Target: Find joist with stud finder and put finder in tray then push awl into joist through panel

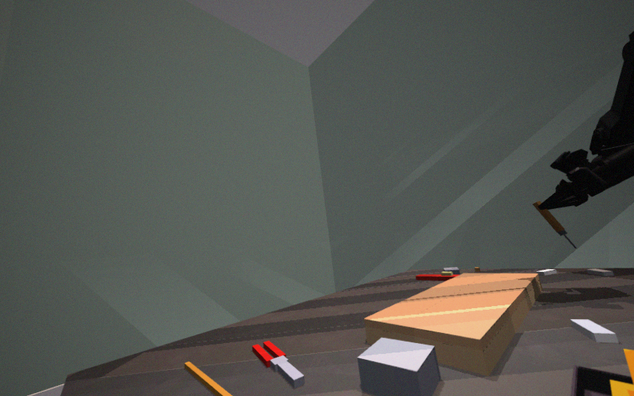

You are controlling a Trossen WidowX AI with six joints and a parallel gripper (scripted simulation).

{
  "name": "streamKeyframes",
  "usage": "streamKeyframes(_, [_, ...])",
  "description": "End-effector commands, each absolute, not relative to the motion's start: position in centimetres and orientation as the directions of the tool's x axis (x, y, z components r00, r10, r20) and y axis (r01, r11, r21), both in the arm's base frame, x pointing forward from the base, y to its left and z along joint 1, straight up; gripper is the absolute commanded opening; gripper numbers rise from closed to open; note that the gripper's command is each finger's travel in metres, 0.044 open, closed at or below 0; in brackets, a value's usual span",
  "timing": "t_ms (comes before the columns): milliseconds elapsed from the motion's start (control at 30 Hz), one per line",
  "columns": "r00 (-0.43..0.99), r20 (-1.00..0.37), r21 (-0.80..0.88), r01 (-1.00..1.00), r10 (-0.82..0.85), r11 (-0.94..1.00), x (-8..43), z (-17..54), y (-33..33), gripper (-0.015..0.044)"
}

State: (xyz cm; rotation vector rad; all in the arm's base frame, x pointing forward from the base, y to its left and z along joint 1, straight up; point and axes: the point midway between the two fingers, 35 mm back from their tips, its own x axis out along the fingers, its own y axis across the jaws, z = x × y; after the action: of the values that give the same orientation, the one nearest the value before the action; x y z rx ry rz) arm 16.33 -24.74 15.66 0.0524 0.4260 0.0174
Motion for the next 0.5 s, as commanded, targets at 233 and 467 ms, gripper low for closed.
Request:
streamKeyframes(233, [0.902, -0.419, 0.048, -0.091, 0.103, 0.995, 21.0, 13.9, -23.4, 0.0])
streamKeyframes(467, [0.906, -0.397, 0.024, -0.151, 0.149, 0.988, 24.2, 13.1, -22.0, 0.0])
